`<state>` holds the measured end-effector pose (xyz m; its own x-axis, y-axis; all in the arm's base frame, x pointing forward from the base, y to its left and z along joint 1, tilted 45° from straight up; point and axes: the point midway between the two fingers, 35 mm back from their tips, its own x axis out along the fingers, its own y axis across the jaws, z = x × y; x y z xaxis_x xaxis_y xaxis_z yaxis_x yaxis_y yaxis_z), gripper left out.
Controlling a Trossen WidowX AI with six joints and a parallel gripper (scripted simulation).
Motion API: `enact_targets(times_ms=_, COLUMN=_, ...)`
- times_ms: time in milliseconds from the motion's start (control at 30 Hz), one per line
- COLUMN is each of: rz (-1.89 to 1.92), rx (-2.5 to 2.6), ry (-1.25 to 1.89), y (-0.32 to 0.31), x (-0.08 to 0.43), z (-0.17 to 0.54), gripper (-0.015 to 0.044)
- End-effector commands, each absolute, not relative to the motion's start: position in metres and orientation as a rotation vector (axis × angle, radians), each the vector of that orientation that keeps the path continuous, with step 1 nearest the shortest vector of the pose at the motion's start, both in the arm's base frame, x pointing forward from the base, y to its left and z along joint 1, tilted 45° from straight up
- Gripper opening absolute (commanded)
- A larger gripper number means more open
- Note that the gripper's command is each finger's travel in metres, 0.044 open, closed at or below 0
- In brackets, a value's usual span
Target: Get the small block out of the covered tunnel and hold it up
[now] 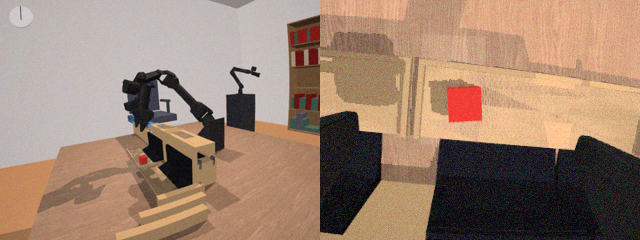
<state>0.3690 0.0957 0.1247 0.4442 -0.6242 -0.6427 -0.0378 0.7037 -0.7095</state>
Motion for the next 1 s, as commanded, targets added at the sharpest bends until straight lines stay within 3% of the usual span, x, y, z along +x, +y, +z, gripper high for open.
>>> enact_targets(times_ms=0, rz=-0.4, rx=-0.724, ry=1.056, y=0.096, x=0.373, z=0.128, gripper=0.044)
enact_targets(times_ms=967, rz=-0.395, rx=-0.717, ry=1.064, y=0.071, x=0.39, z=0.092, gripper=0.044)
